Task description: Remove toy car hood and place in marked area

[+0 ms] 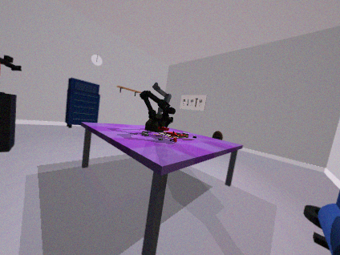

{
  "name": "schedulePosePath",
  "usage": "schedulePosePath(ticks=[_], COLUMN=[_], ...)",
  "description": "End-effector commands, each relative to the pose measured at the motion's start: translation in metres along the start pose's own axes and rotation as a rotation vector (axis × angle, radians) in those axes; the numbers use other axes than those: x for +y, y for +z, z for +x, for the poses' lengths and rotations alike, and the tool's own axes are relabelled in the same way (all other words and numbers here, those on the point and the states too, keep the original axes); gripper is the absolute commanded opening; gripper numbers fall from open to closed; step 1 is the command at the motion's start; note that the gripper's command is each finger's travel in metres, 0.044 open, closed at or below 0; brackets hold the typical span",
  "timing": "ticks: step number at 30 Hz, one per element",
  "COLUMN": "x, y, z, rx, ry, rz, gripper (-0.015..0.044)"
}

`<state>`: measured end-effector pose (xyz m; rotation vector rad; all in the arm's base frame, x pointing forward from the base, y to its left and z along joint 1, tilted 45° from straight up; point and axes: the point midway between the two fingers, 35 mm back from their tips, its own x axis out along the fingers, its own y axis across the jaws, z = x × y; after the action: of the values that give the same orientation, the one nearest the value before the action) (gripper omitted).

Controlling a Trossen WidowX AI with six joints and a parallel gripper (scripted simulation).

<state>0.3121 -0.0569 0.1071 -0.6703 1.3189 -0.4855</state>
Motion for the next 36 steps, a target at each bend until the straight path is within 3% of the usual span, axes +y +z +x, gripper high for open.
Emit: schedulePosePath(ticks=[1, 36], x=[0.001, 0.0], y=[0.0, -0.001], z=[0.003, 0.022], rx=[0.002, 0.002], ry=[0.003, 0.001], rz=[-0.005, -0.005], gripper=[0.0, 0.0])
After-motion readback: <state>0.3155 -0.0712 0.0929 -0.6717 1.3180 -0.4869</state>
